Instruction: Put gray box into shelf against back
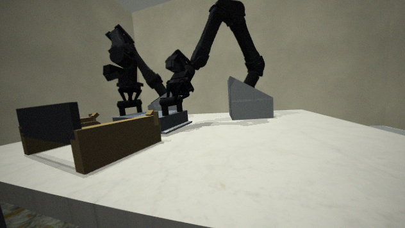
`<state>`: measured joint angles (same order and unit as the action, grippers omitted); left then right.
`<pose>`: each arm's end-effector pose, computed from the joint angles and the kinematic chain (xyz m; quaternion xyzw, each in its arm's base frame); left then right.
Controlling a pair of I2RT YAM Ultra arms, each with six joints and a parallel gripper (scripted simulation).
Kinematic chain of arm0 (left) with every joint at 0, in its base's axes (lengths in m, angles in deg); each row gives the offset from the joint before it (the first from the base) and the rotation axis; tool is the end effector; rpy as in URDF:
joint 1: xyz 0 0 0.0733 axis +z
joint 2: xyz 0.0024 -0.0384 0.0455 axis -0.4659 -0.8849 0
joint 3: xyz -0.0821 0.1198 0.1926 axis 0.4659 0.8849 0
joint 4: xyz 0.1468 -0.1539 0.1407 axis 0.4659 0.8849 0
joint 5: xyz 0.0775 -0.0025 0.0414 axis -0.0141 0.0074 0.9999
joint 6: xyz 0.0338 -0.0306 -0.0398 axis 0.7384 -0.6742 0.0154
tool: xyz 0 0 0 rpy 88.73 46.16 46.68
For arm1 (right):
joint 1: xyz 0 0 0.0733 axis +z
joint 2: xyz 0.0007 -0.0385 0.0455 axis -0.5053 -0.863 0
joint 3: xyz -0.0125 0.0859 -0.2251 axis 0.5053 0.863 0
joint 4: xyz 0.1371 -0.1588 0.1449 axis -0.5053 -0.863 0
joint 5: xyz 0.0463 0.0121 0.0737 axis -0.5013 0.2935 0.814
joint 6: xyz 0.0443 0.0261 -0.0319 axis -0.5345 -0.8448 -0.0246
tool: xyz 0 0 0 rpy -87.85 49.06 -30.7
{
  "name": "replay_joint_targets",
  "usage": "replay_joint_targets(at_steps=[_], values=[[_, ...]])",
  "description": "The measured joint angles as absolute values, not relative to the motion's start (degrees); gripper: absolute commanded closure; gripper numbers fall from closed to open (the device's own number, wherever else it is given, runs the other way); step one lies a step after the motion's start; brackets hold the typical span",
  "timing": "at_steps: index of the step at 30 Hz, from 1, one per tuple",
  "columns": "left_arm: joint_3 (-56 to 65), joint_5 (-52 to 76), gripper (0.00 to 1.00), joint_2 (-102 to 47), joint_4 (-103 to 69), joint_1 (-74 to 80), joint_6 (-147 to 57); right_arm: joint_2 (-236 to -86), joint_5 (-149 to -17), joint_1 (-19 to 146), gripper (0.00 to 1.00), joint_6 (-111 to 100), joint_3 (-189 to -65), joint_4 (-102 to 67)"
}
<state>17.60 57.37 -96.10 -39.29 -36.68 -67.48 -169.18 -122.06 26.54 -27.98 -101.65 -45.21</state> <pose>0.1588 -0.2590 -0.1143 0.2705 0.8826 0.1655 0.3471 0.2622 -0.0419 0.1172 0.2485 0.9166 -0.2733 0.1528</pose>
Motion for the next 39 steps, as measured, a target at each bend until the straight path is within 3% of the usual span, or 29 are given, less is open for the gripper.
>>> replay_joint_targets(at_steps=[39], values=[[17.12, 57.02, 0.86, -94.09, -35.71, -37.07, -68.03, -168.48, -122.14, 27.78, 0.86, -30.23, -103.2, -49.32]])
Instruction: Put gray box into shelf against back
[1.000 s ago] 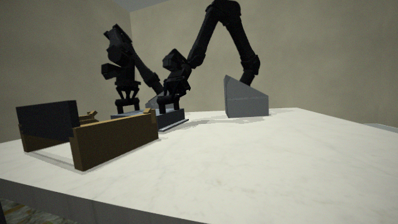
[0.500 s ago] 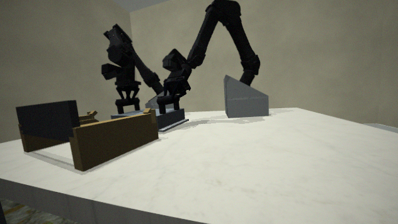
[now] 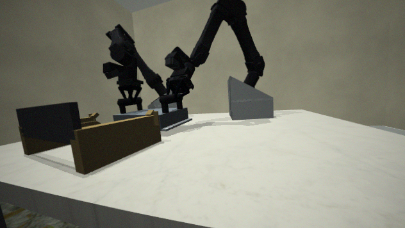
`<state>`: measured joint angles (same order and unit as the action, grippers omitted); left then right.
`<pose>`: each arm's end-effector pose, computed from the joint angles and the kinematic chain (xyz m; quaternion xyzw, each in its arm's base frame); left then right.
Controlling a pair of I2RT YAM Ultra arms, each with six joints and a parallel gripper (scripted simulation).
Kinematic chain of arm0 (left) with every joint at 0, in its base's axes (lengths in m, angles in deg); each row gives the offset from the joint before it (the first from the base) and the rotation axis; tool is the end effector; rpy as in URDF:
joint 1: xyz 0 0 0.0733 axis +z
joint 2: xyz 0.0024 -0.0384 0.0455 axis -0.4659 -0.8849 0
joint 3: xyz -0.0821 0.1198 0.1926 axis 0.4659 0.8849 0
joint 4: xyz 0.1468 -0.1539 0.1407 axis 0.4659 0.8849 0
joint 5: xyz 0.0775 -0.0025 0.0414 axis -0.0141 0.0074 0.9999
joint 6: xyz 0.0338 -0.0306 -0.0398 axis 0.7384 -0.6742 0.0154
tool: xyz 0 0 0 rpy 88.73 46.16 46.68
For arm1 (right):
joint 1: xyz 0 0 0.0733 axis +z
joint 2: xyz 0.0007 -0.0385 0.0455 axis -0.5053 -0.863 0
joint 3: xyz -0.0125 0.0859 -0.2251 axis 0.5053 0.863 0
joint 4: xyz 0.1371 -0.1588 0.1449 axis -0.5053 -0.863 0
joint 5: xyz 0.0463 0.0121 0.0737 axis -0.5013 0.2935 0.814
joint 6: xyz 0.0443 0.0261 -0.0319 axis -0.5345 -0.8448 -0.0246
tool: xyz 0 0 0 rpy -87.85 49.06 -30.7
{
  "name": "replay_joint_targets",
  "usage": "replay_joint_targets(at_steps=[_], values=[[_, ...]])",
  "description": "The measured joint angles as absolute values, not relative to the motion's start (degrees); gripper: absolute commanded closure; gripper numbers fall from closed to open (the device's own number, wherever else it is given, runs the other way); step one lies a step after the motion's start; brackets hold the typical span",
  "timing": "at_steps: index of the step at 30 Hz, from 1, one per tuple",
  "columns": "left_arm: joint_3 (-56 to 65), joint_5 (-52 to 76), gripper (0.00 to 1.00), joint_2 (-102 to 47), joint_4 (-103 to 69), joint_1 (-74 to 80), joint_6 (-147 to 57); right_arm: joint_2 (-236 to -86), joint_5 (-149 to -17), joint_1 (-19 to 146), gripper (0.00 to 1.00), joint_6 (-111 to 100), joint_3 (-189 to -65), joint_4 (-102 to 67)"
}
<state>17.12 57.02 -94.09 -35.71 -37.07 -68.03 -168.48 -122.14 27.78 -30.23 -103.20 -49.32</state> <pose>0.1588 -0.2644 -0.1056 0.2736 0.8838 0.1671 0.3407 0.2616 -0.0362 0.1249 0.2523 0.9169 -0.2727 0.1461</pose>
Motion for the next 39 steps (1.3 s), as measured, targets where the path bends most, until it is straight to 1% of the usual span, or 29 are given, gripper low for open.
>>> replay_joint_targets(at_steps=[39], values=[[15.0, 58.34, 0.86, -88.62, -28.01, -38.56, -69.06, -165.27, -123.32, 32.02, 0.86, -34.23, -108.4, -59.15]])
